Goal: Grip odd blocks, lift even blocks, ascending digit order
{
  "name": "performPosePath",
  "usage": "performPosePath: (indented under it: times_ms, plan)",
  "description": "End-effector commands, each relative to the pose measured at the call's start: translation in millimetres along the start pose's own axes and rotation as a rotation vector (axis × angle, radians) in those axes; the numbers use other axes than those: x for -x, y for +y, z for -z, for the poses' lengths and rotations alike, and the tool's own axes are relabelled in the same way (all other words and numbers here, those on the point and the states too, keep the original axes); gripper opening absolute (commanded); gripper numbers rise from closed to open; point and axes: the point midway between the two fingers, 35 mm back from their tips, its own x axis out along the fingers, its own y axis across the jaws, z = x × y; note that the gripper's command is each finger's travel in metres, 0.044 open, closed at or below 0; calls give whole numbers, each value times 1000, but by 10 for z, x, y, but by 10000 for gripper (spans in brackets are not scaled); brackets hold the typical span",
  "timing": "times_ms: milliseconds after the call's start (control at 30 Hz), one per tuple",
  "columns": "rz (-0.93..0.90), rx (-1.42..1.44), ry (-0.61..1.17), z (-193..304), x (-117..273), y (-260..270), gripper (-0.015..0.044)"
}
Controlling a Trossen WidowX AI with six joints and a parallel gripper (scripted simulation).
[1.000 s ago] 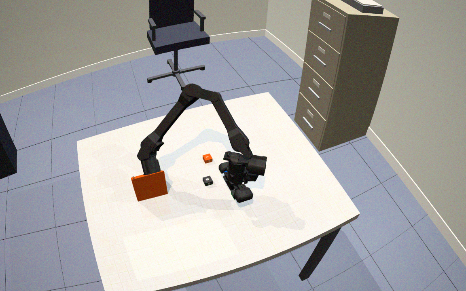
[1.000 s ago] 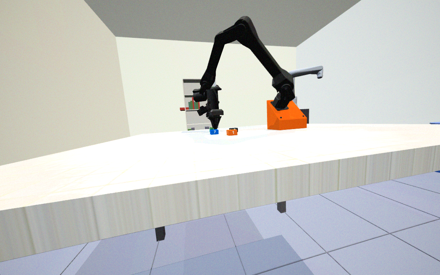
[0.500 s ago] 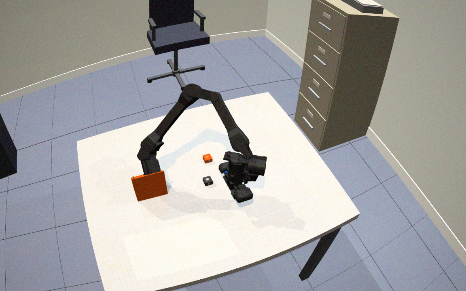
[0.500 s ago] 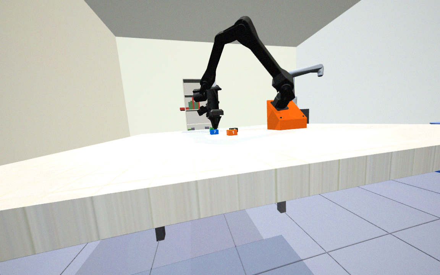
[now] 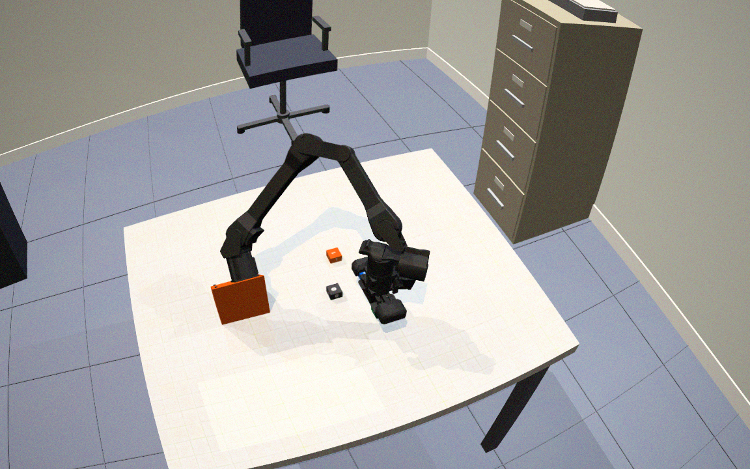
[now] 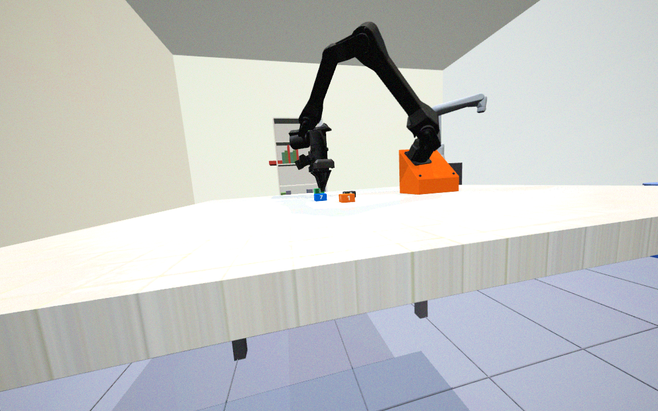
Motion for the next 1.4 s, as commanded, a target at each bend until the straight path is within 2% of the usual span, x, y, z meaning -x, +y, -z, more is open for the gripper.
performPosePath:
  times_ms: [0,867,1200,1233,1367]
  plan:
    - [6,8,-3,-20,29,-4,120]
    - [6,8,-3,-20,-123,-3,120]
    - [6,8,-3,-20,-123,-3,382]
    - [6,8,-3,-20,-123,-3,400]
    - [6,8,-3,-21,-94,-4,400]
